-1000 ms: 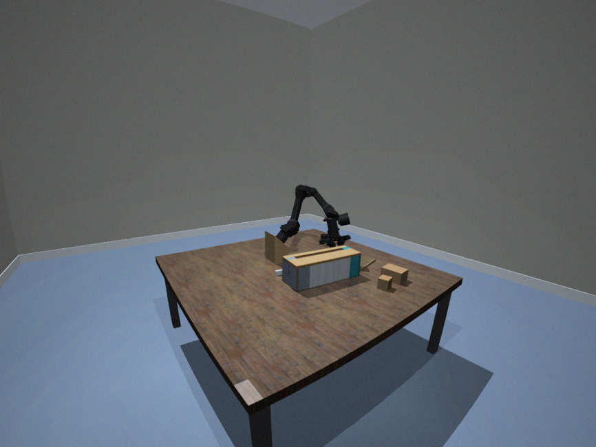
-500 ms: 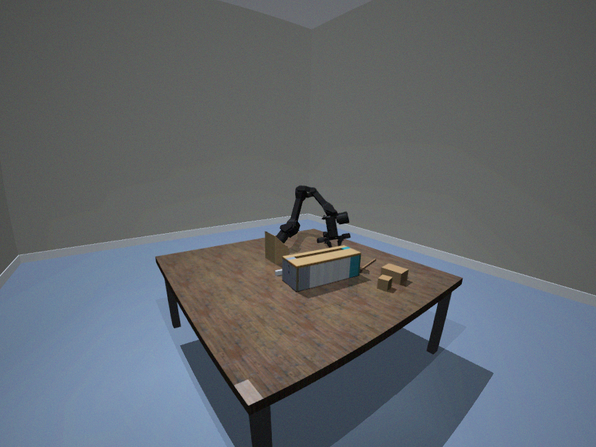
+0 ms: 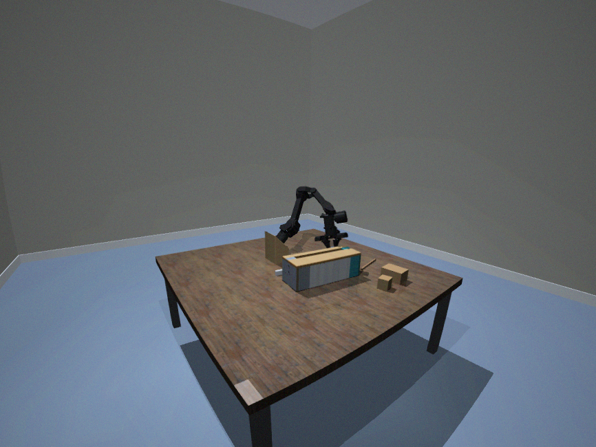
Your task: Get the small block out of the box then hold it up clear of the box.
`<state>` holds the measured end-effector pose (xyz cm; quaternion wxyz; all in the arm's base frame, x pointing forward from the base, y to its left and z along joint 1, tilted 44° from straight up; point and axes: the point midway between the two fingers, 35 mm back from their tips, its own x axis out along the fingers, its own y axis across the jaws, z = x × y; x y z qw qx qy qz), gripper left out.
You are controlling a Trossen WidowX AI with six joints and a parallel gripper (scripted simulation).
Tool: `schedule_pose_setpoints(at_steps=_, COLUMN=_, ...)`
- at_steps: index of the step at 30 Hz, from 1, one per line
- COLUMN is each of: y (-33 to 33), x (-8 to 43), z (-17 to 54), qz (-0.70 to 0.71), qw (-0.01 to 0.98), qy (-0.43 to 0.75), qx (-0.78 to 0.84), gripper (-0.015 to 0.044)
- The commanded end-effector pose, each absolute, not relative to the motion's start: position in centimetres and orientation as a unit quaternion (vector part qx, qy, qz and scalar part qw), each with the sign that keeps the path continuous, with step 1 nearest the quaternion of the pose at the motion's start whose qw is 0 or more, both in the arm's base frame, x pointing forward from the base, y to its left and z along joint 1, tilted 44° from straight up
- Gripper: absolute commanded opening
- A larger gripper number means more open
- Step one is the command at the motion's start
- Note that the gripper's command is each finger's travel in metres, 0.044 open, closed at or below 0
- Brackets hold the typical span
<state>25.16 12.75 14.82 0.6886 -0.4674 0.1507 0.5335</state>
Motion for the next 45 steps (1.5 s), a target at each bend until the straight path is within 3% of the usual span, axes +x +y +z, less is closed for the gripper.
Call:
schedule_pose_setpoints(at_steps=1, y=12.1, x=25.1, z=14.6, qz=0.521, qw=0.728, qy=0.202, qx=-0.397, gripper=0.0000)
schedule_pose_setpoints(at_steps=23, y=9.5, x=24.3, z=14.0, qz=0.390, qw=0.817, qy=0.424, qx=-0.008, gripper=0.0000)
schedule_pose_setpoints(at_steps=45, y=7.2, x=23.5, z=14.0, qz=0.174, qw=0.716, qy=0.555, qx=0.387, gripper=0.0000)
